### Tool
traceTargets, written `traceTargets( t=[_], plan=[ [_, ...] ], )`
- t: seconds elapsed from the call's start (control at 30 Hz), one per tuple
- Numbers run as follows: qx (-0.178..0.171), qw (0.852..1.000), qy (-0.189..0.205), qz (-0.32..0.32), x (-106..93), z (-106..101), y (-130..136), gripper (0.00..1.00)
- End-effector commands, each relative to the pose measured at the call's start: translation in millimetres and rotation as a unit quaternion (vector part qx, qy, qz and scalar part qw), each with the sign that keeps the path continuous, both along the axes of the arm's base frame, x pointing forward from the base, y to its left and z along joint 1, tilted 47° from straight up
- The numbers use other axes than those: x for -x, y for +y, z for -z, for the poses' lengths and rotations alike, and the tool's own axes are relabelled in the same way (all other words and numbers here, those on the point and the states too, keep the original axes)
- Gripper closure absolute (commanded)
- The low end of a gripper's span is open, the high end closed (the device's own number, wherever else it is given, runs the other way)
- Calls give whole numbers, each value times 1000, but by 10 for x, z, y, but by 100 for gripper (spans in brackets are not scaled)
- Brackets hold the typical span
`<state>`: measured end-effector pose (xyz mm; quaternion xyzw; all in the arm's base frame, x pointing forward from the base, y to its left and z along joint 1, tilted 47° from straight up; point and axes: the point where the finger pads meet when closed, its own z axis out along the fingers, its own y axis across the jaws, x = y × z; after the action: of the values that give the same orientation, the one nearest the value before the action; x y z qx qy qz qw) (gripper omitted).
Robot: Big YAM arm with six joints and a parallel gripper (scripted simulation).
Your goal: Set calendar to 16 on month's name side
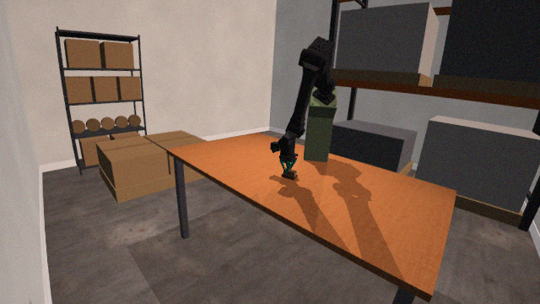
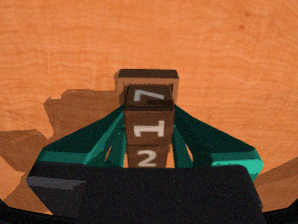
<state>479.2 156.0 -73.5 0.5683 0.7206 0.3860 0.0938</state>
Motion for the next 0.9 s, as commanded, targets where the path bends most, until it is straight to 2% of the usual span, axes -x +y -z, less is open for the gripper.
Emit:
traceTargets(
  t=[0.0, 0.07, 0.1, 0.2, 0.37, 0.63, 0.7, 0.87],
  plan=[
    [1, 1000, 8, -4, 135, -21, 14, 72],
    [1, 1000, 8, -4, 135, -21, 14, 72],
    [0, 1000, 4, -3, 51, -14, 23, 72],
    [0, 1000, 2, -2, 78, -64, -9, 72],
    [3, 1000, 8, 0, 134, -23, -63, 72],
    [3, 1000, 0, 3, 90, -85, -98, 72],
    [5, 1000, 8, 4, 123, -18, -117, 72],
    [3, 1000, 1, 4, 106, -90, -126, 72]
  ],
)
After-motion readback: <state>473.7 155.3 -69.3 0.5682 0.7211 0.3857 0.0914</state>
